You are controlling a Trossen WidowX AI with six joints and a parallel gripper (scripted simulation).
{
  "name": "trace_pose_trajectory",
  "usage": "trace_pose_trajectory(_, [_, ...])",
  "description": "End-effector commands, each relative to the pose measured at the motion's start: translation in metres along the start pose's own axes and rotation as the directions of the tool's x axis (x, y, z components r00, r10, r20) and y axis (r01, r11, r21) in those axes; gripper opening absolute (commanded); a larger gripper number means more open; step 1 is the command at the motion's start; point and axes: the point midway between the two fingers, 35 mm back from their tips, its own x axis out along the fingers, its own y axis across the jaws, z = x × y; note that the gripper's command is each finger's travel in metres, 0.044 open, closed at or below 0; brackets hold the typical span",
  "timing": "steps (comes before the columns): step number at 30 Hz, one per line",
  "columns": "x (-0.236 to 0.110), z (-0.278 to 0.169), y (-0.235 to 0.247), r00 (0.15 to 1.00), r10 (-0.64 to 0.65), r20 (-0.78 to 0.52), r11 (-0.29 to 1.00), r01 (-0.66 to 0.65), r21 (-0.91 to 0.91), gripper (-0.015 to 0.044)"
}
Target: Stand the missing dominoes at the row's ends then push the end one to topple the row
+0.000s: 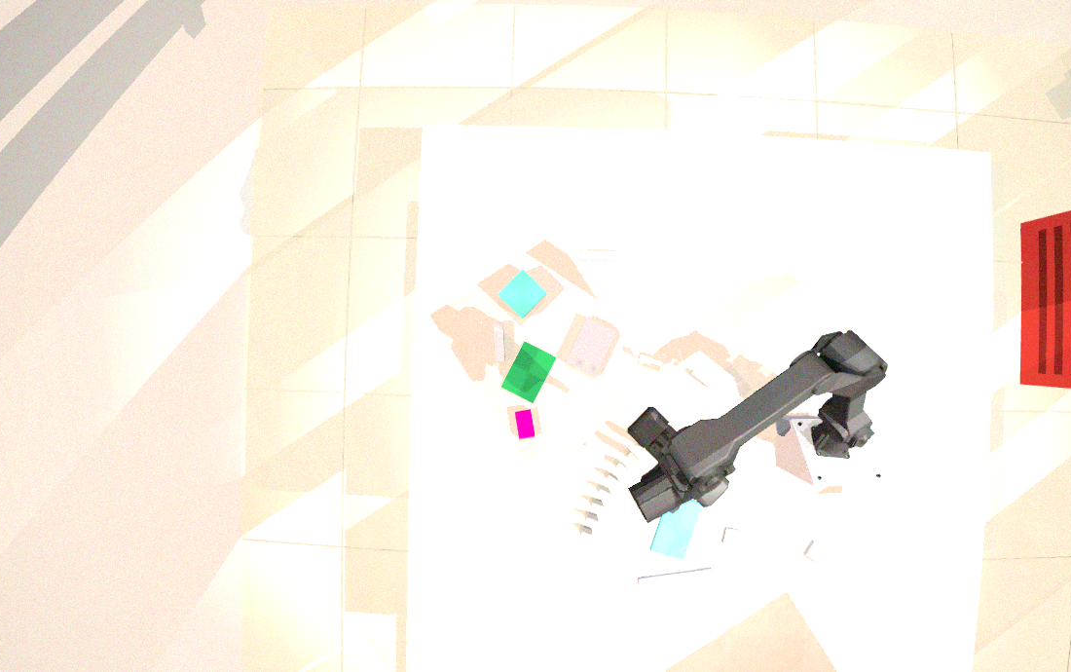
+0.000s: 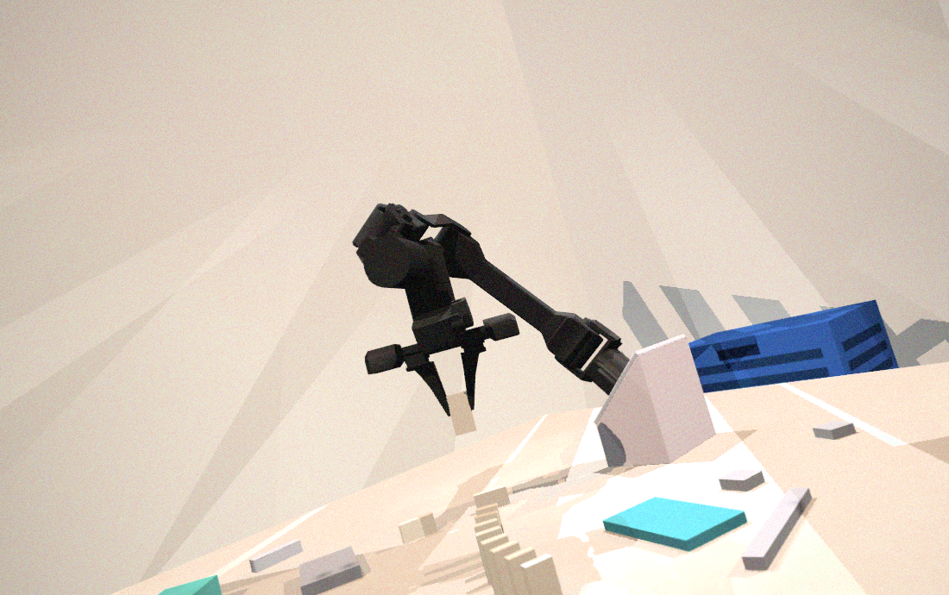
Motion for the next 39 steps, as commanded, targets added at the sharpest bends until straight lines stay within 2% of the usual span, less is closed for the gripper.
trace_pose_trajectory(1, [0.023,-0.001,-0.001,1.0,0.005,-0.017,1.0,-0.005,-0.003,0.0107])
trace_pose_trajectory(19, [0.125,-0.008,0.0,1.0,-0.001,-0.023,1.0,0.001,-0.002,0.0107])
trace_pose_trajectory(33, [0.128,-0.009,0.001,1.0,-0.002,-0.023,1.0,0.002,-0.002,0.0107])
trace_pose_trajectory(39, [0.128,-0.009,0.001,1.0,-0.002,-0.023,1.0,0.002,-0.002,0.0265])
